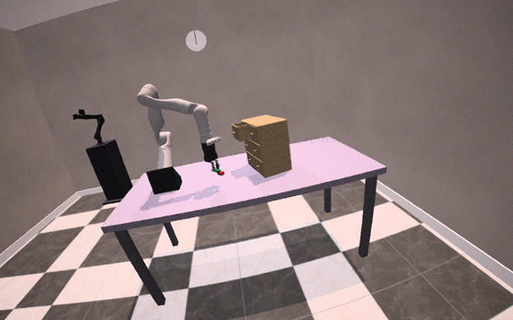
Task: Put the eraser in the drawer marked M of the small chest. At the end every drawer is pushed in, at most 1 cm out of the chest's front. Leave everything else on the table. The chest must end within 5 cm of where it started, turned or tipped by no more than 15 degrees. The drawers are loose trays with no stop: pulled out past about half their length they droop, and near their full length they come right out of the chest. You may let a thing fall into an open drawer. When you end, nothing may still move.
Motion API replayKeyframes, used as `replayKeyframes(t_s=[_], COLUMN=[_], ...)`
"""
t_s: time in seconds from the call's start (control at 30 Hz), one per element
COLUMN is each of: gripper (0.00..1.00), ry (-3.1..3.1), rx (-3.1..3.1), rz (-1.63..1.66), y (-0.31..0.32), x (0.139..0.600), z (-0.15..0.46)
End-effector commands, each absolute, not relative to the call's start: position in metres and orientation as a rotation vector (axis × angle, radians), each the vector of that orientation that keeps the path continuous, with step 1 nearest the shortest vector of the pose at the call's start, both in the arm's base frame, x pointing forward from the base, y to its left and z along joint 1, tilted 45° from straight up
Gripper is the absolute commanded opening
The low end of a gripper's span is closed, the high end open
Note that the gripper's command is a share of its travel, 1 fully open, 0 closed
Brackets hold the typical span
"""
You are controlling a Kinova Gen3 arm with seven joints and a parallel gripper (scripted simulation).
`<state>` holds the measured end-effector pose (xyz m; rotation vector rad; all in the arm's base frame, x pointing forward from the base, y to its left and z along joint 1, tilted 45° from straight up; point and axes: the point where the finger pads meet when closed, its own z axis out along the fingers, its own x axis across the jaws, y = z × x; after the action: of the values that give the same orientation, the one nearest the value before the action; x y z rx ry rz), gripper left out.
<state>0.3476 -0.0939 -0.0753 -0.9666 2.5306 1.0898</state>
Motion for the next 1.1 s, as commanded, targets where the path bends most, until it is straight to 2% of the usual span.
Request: replayKeyframes(t_s=[0.0,1.07], gripper=[0.45,0.45], ry=[2.533,2.618], rx=[-0.958,-0.818], rz=[1.089,1.12], y=[-0.0974,-0.0927], x=[0.3481,0.3511], z=[-0.0732,-0.0686])
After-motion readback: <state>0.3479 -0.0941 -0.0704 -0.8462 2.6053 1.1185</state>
